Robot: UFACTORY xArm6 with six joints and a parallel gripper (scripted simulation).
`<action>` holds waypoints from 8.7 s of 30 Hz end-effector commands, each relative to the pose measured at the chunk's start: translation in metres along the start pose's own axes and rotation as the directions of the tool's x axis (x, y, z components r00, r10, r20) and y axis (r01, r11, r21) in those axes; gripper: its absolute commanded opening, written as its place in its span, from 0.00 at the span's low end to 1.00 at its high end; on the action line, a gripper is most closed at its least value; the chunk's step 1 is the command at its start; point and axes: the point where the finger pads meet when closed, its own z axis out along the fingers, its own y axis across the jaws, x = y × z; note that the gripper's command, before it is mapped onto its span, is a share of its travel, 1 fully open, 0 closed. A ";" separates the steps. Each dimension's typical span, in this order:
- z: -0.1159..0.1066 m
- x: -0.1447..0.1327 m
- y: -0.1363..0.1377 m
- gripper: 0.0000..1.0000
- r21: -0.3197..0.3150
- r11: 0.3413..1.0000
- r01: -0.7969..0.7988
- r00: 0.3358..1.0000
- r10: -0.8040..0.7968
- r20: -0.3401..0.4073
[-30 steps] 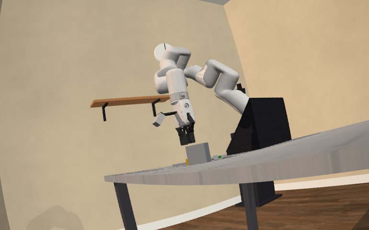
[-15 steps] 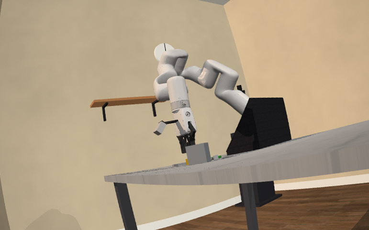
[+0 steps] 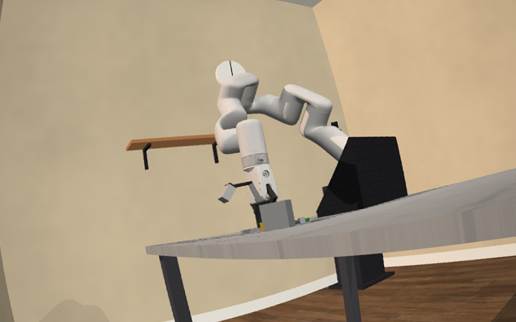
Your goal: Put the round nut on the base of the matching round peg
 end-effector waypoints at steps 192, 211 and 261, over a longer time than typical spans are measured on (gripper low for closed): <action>-0.007 -0.099 0.036 0.00 0.002 1.000 -0.001 1.000 0.001 -0.003; -0.004 -0.099 0.036 0.00 0.003 1.000 0.000 1.000 0.000 -0.003; -0.101 -0.080 0.044 1.00 -0.044 0.999 -0.026 0.999 0.024 -0.030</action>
